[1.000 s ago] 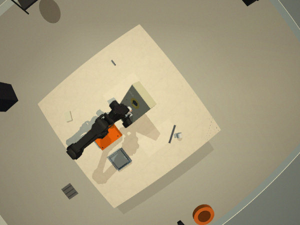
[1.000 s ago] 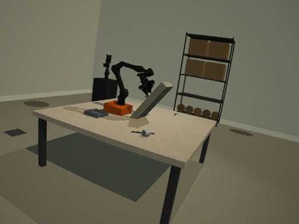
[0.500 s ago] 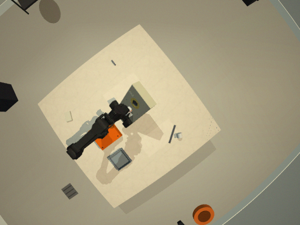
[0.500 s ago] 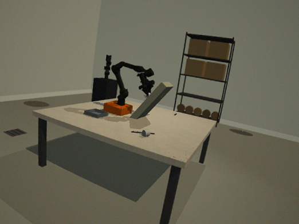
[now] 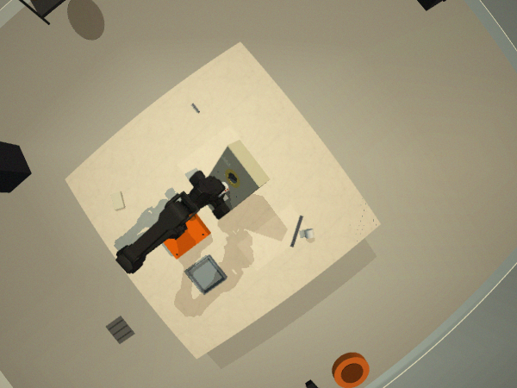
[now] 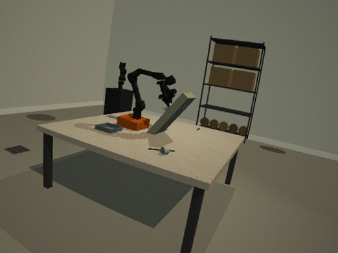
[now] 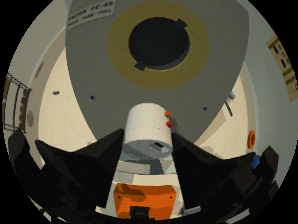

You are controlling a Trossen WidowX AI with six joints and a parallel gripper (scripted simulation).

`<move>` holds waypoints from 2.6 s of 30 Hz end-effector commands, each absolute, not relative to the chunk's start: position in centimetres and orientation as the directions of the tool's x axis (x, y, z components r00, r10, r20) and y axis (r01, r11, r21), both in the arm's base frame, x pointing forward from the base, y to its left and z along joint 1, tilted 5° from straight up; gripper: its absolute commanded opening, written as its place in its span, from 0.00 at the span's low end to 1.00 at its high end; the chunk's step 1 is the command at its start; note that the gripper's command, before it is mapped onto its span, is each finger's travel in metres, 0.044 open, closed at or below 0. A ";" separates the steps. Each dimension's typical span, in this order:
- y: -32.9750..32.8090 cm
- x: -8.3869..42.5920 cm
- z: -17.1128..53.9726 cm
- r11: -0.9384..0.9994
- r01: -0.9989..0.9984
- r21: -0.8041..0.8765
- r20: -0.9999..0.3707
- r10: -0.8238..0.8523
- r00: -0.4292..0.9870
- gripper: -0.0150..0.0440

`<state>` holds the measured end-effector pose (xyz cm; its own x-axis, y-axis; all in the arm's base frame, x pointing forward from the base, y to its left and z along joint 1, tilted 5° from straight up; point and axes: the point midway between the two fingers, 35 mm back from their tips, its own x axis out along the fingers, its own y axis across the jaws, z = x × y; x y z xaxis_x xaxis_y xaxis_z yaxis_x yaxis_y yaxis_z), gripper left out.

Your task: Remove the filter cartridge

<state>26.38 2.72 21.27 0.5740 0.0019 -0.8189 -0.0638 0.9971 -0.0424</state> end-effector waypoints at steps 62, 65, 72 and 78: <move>-8.1 22.3 27.7 0.993 0.112 -0.034 -0.822 -0.091 0.562 0.25; -9.4 21.9 27.5 0.983 0.181 -0.028 -0.822 -0.126 0.556 0.25; -12.2 20.8 26.9 0.941 0.337 -0.015 -0.821 -0.204 0.533 0.25; -14.6 19.5 26.3 0.886 0.464 -0.004 -0.820 -0.269 0.506 0.25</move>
